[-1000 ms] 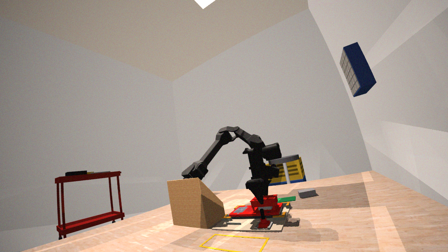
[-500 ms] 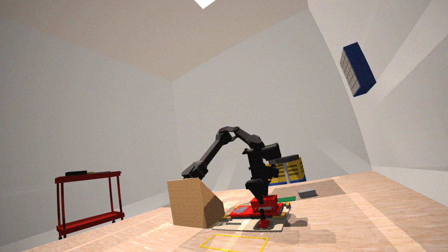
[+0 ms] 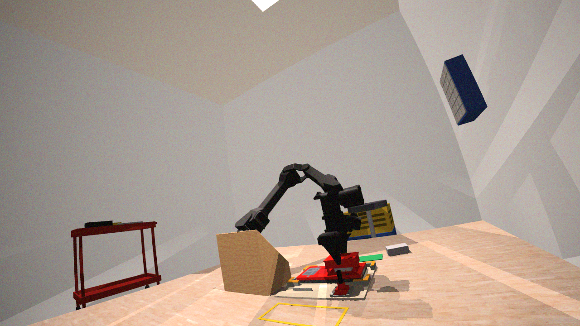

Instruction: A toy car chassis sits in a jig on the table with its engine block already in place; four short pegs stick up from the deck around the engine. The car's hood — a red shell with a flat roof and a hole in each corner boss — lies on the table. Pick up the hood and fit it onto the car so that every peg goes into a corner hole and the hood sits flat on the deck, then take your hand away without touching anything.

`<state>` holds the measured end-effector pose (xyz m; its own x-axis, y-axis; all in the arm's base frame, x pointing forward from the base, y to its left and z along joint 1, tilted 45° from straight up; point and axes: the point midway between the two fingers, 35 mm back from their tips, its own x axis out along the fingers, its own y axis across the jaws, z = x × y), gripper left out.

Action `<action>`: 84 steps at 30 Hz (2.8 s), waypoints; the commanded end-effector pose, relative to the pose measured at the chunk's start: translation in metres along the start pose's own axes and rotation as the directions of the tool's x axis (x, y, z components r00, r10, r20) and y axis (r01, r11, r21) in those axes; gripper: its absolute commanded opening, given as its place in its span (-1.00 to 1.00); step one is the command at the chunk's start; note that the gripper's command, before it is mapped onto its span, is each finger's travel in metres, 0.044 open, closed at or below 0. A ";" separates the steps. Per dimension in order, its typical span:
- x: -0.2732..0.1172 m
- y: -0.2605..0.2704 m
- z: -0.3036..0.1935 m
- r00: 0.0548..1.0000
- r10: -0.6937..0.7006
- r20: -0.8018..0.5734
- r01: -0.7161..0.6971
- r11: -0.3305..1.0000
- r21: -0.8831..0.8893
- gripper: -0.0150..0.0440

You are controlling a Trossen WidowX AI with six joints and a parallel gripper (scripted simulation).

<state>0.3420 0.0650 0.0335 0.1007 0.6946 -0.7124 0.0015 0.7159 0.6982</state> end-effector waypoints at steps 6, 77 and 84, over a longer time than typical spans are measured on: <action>0.000 0.001 0.000 1.000 0.006 0.001 -0.006 1.000 0.004 -0.49; 0.001 0.001 0.000 1.000 0.007 0.004 -0.007 1.000 0.004 -0.49; 0.004 0.001 0.000 1.000 0.007 0.004 -0.007 1.000 0.004 -0.49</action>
<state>0.3427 0.0671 0.0326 0.1065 0.6965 -0.7096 0.0001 0.7136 0.7005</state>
